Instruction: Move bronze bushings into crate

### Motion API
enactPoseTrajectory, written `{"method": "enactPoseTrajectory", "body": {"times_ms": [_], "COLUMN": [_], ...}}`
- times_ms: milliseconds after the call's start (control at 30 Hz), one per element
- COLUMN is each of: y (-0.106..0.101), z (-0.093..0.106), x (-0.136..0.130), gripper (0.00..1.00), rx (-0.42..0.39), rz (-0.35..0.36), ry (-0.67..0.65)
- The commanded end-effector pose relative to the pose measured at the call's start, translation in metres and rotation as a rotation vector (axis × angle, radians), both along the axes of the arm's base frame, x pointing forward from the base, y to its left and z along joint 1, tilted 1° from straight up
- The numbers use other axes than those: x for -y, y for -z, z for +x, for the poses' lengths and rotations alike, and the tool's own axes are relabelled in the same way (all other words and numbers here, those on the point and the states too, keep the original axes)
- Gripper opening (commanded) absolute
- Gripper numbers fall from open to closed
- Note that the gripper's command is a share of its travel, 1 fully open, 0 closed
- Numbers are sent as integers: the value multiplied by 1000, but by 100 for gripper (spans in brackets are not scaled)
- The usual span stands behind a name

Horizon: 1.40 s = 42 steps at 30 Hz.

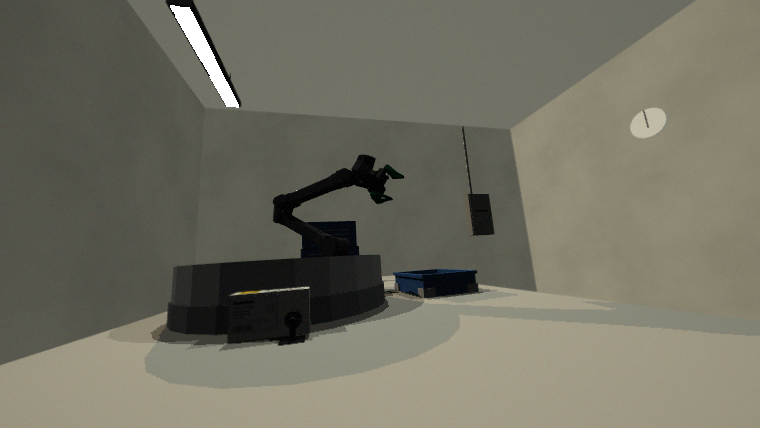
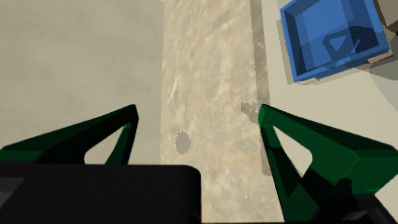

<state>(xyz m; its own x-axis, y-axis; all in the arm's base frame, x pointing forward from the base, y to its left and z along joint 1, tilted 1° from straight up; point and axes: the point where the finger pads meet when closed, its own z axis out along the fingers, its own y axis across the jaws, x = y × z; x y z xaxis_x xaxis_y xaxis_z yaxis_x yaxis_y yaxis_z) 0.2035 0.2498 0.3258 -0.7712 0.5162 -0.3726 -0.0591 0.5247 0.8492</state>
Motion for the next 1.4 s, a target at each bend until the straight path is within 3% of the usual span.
{"method": "enactPoseTrajectory", "body": {"times_ms": [0, 100, 167, 200, 233, 267, 300, 333, 367, 400, 433, 467, 500, 533, 567, 667, 733, 800, 833, 867, 900, 933, 1033, 1067, 1167, 1233, 1300, 1367], "y": [-22, -22, -13, -13, -7, -7, -2, -2, 4, 4, 10, 10, 16, 16, 22, 22, 34, 34, 40, 40, 46, 46, 56, 56, 64, 64, 72, 75], "z": [38, 38, 64, 64, 77, 77, 90, 90, 102, 102, 115, 115, 126, 126, 136, 136, 153, 153, 159, 159, 164, 164, 170, 170, 171, 171, 169, 167], "x": [13, 13, 31, 31, 42, 42, 55, 55, 69, 69, 85, 85, 102, 102, 120, 120, 158, 158, 178, 178, 198, 198, 236, 236, 272, 272, 304, 318], "gripper": [100, 100, 100, 100, 100, 100, 100, 100, 100, 100, 100, 100, 100, 100, 100, 100, 100, 100, 100, 100, 100, 100, 100, 100, 100, 100, 100, 100], "rx": [75, 75, 75, 75, 69, 69, 57, 57, 41, 41, 19, 19, -8, -8, -40, -40, -114, -114, -155, -155, -198, -198, -282, -282, -360, -360, -426, -453], "rz": [-178, -178, -318, -318, -393, -393, -469, -469, -544, -544, -619, -619, -691, -691, -758, -758, -878, -878, -928, -928, -970, -970, -1033, -1033, -1068, -1068, -1081, -1082], "ry": [23, 23, 47, 47, 56, 56, 62, 62, 64, 64, 62, 62, 56, 56, 45, 45, 11, 11, -13, -13, -39, -39, -99, -99, -164, -164, -225, -254]}}
